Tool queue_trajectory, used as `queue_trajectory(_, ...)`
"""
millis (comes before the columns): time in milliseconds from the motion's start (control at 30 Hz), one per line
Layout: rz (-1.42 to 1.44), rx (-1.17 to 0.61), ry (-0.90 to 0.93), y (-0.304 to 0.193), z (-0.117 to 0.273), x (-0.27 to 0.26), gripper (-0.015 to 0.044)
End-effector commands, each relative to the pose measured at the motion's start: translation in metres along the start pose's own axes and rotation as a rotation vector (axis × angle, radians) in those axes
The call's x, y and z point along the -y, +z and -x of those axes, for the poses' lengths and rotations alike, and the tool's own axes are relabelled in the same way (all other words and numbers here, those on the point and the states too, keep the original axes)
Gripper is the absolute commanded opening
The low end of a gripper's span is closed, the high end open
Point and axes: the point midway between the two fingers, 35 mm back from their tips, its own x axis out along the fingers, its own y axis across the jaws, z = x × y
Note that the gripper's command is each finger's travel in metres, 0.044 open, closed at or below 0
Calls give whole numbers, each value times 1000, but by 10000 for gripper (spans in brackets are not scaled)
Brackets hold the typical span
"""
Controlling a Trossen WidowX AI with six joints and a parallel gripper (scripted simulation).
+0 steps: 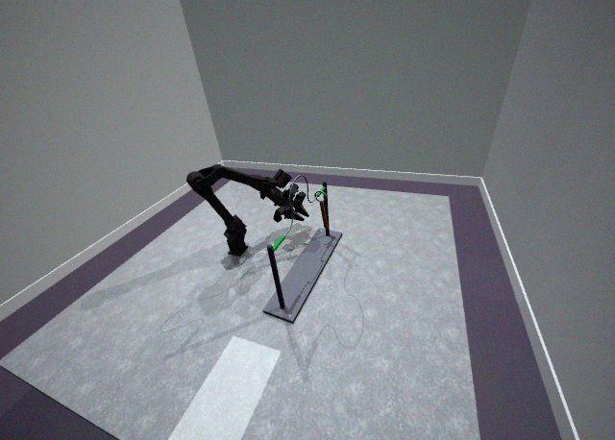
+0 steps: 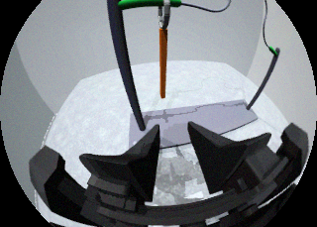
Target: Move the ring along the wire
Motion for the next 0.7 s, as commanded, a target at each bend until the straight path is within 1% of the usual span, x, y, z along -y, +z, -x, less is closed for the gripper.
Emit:
queue_trajectory(0, -5, 5, -2, 2, 0, 0, 160)
queue_trajectory(67, -1, -4, -1, -1, 7, -1, 213)
queue_trajectory(200, 2, 4, 2, 1, 42, 1, 317)
queue_trajectory(333, 2, 6, 2, 2, 44, 2, 423)
queue_trajectory(367, 2, 6, 2, 2, 44, 2, 440)
queue_trajectory(667, 2, 6, 2, 2, 44, 2, 440)
